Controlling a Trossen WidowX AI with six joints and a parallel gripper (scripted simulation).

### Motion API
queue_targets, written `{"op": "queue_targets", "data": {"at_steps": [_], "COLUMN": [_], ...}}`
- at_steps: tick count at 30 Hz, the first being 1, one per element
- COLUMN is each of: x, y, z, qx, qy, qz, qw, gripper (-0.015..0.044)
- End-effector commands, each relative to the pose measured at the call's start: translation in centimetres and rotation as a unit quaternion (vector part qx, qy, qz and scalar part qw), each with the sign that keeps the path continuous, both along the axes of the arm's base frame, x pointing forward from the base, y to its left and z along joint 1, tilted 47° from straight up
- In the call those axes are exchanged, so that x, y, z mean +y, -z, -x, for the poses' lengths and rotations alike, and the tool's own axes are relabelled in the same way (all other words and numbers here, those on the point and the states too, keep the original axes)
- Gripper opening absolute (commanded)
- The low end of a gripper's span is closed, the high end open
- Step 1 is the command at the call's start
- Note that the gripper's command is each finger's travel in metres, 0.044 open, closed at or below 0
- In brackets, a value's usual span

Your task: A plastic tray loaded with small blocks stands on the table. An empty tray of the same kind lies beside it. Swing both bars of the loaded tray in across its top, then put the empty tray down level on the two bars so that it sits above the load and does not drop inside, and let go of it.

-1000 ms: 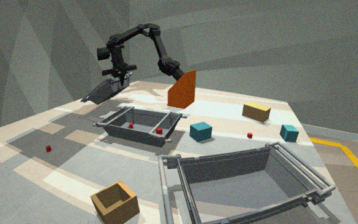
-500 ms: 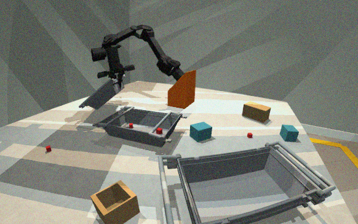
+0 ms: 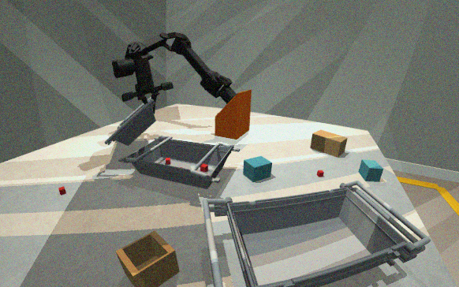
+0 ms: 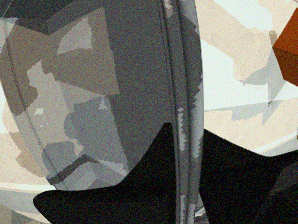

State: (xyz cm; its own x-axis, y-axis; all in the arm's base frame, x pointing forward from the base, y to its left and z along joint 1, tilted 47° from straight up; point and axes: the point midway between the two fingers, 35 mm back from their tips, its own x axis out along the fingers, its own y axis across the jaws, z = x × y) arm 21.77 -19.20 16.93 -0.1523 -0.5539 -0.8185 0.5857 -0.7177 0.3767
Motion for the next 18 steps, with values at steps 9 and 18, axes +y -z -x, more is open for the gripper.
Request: {"op": "queue_targets", "data": {"at_steps": [9,18], "x": [2.8,5.3], "y": [1.5,3.3], "z": [-4.0,-6.4], "qx": [0.053,0.102], "qy": [-0.081,-0.137], "qz": [-0.005,-0.008], "qw": [0.995,0.985], "gripper": [0.0000,0.0000]}}
